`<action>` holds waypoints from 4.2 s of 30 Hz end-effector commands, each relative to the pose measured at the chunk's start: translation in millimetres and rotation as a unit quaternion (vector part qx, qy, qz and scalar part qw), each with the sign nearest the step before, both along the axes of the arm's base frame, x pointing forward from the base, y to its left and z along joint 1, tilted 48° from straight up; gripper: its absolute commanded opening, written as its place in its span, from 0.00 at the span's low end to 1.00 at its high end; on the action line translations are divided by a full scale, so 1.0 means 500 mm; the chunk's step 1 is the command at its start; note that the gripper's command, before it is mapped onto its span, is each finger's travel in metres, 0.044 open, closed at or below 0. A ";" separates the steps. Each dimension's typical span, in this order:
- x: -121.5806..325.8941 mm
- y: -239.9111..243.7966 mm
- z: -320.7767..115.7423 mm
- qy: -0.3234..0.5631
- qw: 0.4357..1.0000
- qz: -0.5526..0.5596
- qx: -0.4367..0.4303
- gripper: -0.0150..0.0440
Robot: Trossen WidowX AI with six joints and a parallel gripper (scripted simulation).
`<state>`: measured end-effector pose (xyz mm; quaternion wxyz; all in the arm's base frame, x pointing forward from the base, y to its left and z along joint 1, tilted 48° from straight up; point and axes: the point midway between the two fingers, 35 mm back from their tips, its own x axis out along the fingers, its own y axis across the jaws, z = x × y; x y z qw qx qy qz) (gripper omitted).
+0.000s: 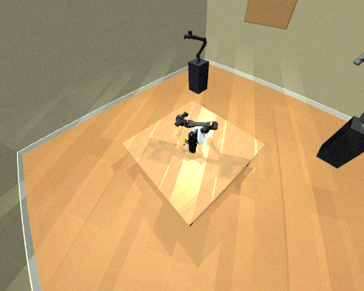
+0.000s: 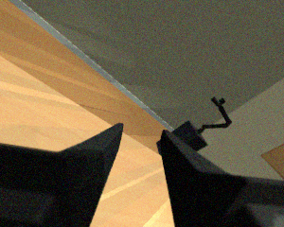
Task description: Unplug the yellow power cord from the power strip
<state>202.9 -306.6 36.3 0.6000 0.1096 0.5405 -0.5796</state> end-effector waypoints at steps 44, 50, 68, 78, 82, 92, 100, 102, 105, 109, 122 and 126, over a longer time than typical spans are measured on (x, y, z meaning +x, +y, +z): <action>0.132 0.399 0.012 -0.121 0.727 -0.268 0.620 0.53; 0.132 0.412 0.026 -0.121 0.727 -0.268 0.620 0.53; 0.131 0.438 0.039 -0.121 0.727 -0.268 0.620 0.53; 0.131 0.444 0.033 -0.120 0.729 -0.266 0.619 0.39; 0.131 0.444 0.033 -0.120 0.729 -0.266 0.619 0.31; 0.132 0.438 0.027 -0.120 0.729 -0.266 0.619 0.25; 0.135 0.420 0.010 -0.120 0.729 -0.267 0.619 0.25; 0.136 0.415 0.006 -0.120 0.729 -0.267 0.619 0.25; 0.137 0.408 -0.001 -0.121 0.729 -0.267 0.619 0.25; 0.138 0.399 -0.009 -0.121 0.729 -0.267 0.619 0.25; 0.137 0.365 -0.035 -0.121 0.729 -0.267 0.618 0.25; 0.135 0.376 -0.034 -0.122 0.728 -0.268 0.619 0.39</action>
